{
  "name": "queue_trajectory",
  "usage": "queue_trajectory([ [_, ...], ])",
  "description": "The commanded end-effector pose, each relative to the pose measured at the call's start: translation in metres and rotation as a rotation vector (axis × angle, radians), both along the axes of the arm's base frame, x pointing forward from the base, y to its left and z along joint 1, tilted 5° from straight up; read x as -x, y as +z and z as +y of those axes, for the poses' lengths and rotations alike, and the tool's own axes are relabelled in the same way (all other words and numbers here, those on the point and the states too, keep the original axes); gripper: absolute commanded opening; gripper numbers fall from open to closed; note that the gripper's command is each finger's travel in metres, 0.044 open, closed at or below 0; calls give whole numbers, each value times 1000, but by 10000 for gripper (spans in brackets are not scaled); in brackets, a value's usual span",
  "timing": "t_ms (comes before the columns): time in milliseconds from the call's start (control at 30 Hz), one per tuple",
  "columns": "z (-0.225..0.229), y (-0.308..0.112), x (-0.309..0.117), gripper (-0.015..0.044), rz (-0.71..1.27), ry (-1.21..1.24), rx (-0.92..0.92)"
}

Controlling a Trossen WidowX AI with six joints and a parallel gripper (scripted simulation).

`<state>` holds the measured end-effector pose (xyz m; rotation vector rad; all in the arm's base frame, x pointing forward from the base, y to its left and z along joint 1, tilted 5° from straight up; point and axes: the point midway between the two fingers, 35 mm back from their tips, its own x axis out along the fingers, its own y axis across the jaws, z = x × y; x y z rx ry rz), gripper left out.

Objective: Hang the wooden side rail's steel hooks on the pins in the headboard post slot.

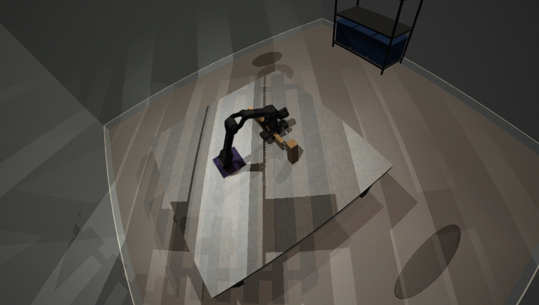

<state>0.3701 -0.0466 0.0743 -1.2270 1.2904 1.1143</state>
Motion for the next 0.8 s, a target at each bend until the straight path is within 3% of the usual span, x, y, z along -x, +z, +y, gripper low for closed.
queue_trajectory([
  [0, 0, 6, -2, 0, -15, 5, -1],
  [767, 1, 10, -2, 0, -15, 5, -1],
])
